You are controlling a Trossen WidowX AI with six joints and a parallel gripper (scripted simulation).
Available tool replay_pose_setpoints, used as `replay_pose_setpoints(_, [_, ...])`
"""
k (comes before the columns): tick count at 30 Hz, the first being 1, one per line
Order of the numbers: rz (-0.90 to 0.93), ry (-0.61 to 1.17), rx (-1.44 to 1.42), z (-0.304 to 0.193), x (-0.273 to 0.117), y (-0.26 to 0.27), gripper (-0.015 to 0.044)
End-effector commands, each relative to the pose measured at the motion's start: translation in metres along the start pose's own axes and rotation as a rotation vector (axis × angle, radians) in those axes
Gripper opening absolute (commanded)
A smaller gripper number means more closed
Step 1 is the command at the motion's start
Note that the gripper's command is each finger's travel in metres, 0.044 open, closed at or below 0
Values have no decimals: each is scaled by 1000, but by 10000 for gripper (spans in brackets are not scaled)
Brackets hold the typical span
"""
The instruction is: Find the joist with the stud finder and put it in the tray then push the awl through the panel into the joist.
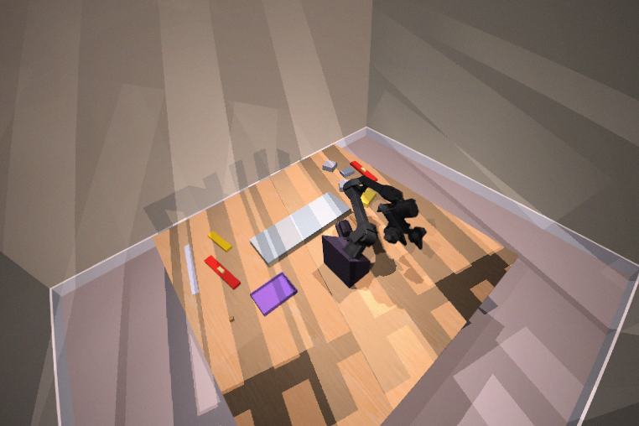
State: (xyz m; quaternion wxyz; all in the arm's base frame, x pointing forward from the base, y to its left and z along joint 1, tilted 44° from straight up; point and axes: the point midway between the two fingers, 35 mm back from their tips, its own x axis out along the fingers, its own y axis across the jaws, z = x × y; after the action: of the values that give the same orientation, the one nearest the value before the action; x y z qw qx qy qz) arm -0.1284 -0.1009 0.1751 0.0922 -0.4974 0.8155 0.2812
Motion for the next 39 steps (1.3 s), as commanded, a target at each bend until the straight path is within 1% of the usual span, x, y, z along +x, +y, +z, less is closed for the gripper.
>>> replay_pose_setpoints(1, [8, -7, -1, 2, 0, 2, 426])
replay_pose_setpoints(2, [31, -29, -6, 6, -1, 6, 440])
replay_pose_setpoints(5, [154, -161, -26, 34, -10, 31, 440])
replay_pose_setpoints(9, [298, -369, -37, 75, -33, 57, 440])
replay_pose_setpoints(14, [424, -664, -12, 127, -77, 72, 440])
replay_pose_setpoints(19, [483, -967, 59, 173, -132, 64, 440])
replay_pose_setpoints(24, [475, -1252, 183, 206, -189, 32, 440])
replay_pose_setpoints(30, [380, -1538, 401, 225, -245, -33, 440])
replay_pose_setpoints(35, [241, -1696, 636, 222, -274, -102, 440])
replay_pose_setpoints(39, [104, -1756, 851, 208, -282, -160, 440])
